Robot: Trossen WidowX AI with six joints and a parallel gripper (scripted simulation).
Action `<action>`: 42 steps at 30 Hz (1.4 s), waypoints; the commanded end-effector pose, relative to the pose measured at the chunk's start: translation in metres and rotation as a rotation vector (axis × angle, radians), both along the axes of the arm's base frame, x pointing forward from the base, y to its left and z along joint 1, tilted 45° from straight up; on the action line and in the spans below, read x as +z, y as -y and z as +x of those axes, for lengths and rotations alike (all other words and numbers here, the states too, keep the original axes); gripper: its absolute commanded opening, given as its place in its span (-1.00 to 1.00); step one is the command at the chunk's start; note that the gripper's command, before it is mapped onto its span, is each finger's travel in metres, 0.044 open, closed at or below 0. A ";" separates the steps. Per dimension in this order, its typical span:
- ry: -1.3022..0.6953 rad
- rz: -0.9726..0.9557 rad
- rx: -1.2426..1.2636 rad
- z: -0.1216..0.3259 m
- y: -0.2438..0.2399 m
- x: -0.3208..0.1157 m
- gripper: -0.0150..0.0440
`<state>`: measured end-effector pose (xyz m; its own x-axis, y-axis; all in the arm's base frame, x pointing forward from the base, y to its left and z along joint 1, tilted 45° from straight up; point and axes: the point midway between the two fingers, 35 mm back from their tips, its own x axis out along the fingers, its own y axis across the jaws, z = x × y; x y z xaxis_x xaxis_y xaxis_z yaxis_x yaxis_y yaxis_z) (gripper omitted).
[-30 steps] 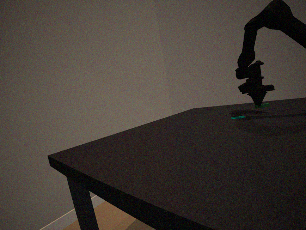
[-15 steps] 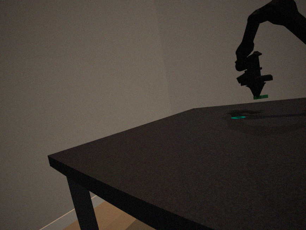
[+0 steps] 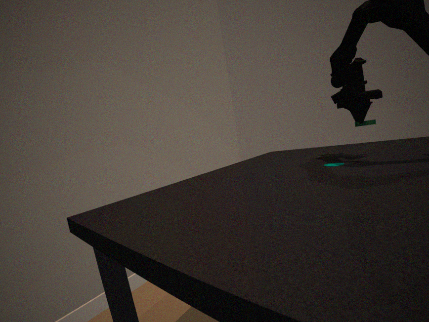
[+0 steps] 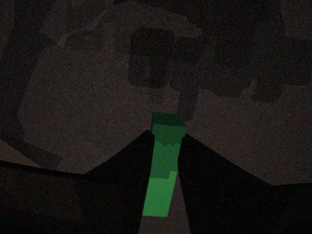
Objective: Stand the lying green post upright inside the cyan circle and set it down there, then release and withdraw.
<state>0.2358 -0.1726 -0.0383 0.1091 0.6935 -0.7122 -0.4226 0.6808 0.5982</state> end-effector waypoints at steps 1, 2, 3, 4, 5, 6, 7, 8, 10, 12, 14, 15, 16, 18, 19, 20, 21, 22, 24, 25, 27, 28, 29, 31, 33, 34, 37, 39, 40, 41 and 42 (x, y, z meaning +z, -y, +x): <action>0.005 -0.009 0.003 0.000 0.005 0.005 -0.42; -0.001 -0.008 -0.003 0.001 0.005 0.006 -0.42; -0.011 -0.007 -0.014 0.003 0.004 0.008 -0.42; -0.024 -0.006 -0.027 0.005 0.003 0.010 -0.42; -0.036 -0.005 -0.040 0.007 0.002 0.012 -0.42; -0.048 -0.003 -0.052 0.009 0.001 0.014 -0.42; -0.061 -0.002 -0.065 0.011 0.001 0.016 -0.42; -0.073 0.000 -0.078 0.013 0.000 0.018 -0.42; -0.097 0.002 -0.104 0.017 -0.002 0.022 -0.42; -0.121 0.005 -0.129 0.021 -0.004 0.026 -0.42; -0.146 0.009 -0.155 0.025 -0.006 0.030 -0.42; -0.158 0.010 -0.168 0.027 -0.008 0.032 -0.42; -0.170 0.012 -0.180 0.029 -0.009 0.034 -0.42; -0.194 0.015 -0.206 0.033 -0.011 0.038 -0.42; -0.206 0.017 -0.219 0.035 -0.012 0.041 -0.42; -0.218 0.019 -0.231 0.037 -0.014 0.043 -0.42; -0.230 0.021 -0.244 0.038 -0.015 0.045 -0.42; -0.242 0.023 -0.257 0.040 -0.016 0.047 -0.42; -0.266 0.027 -0.282 0.044 -0.019 0.051 -0.42; -0.278 0.029 -0.295 0.046 -0.020 0.053 -0.42; -0.302 0.033 -0.320 0.049 -0.023 0.058 -0.42; -0.314 0.035 -0.333 0.051 -0.024 0.060 -0.42; -0.326 0.037 -0.346 0.053 -0.026 0.062 -0.42; -0.350 0.041 -0.371 0.056 -0.029 0.066 -0.42; -0.374 0.046 -0.396 0.060 -0.032 0.071 -0.42; -0.386 0.048 -0.408 0.061 -0.034 0.073 -0.42; -0.422 0.055 -0.446 0.066 -0.039 0.080 -0.42; -0.446 0.060 -0.471 0.069 -0.042 0.084 -0.42; -0.459 0.062 -0.483 0.070 -0.044 0.087 -0.42; -0.471 0.065 -0.495 0.072 -0.046 0.089 -0.42; -0.483 0.067 -0.508 0.073 -0.047 0.091 -0.42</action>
<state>0.3031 -0.1281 0.0431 0.1023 0.6873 -0.7192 0.2129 0.6911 0.6907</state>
